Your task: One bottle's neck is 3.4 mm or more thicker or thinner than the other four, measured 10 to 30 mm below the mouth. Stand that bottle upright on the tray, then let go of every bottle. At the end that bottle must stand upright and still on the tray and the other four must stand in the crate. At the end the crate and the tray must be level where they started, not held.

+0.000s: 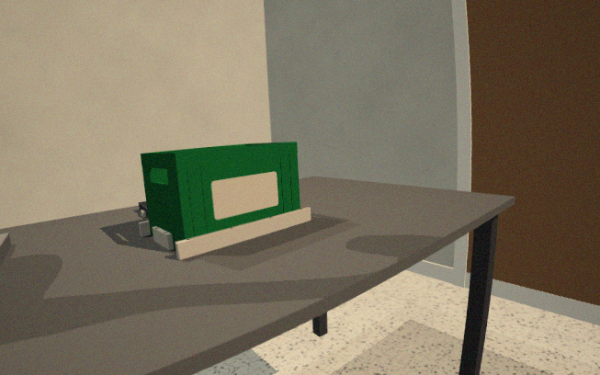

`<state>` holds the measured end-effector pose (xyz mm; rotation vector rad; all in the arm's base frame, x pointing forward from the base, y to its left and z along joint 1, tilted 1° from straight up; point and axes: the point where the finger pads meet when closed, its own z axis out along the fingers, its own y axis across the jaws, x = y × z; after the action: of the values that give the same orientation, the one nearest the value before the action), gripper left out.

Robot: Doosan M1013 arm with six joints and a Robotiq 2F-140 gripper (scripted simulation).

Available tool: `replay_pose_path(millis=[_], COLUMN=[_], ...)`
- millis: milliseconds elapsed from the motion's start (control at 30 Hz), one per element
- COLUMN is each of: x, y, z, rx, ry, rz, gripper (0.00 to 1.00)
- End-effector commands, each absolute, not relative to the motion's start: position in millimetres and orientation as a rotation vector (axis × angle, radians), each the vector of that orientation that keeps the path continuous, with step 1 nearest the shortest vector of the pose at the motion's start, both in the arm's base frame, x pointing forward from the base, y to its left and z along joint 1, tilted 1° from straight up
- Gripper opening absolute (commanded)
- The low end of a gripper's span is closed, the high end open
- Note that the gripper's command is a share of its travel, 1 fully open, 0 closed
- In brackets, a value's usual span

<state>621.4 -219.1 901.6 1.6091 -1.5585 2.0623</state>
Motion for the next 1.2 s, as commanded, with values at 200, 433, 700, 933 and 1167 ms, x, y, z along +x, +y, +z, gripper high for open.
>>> replay_pose_path(millis=[200, 433, 700, 933, 1167], x=[668.6, 691.2, 711.5, 719.9, 722.3], y=[-217.5, -211.6, -198.2, -183.6, -160.6], z=[792.4, 719.3, 622.7, 550.5, 465.9], rx=[1.725, 1.780, 1.826, 1.840, 1.830], ry=[-1.783, -1.927, -2.111, -2.242, -2.388], rz=[1.855, 1.696, 1.458, 1.258, 0.996], gripper=[1.00, 1.00, 1.00, 1.00, 1.00])
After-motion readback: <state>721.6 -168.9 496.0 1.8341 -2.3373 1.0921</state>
